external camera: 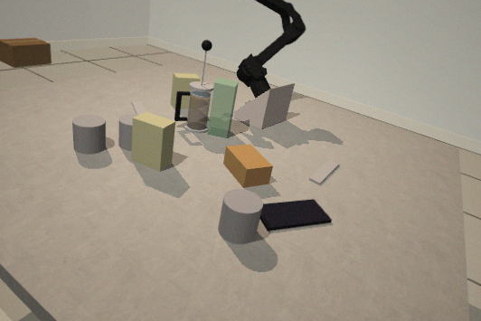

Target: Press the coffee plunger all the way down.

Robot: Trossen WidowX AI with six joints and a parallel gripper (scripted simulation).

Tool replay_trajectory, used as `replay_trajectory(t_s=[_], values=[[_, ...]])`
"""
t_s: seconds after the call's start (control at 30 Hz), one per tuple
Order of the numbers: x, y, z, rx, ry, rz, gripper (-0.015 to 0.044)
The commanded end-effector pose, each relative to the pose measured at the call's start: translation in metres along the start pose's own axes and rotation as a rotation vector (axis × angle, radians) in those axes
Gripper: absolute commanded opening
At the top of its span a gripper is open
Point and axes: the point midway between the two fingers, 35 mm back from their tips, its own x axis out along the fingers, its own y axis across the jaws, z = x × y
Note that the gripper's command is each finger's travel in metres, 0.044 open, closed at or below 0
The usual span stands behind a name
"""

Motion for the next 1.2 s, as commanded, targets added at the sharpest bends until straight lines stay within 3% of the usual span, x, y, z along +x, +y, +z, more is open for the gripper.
replay_trajectory(t_s=[0.0,0.13,0.3,0.53,0.87,1.17], values=[[0.001,0.0,-0.003,0.005,0.01,0.0,0.0426],[0.008,0.0,-0.038,0.07,0.127,0.001,0.044],[0.012,0.014,-0.118,0.173,0.384,0.026,0.044],[-0.016,0.047,-0.215,0.272,0.749,0.032,0.044],[-0.12,0.112,-0.319,0.225,1.278,0.074,0.044],[-0.256,0.152,-0.344,-0.136,1.588,0.227,0.044]])
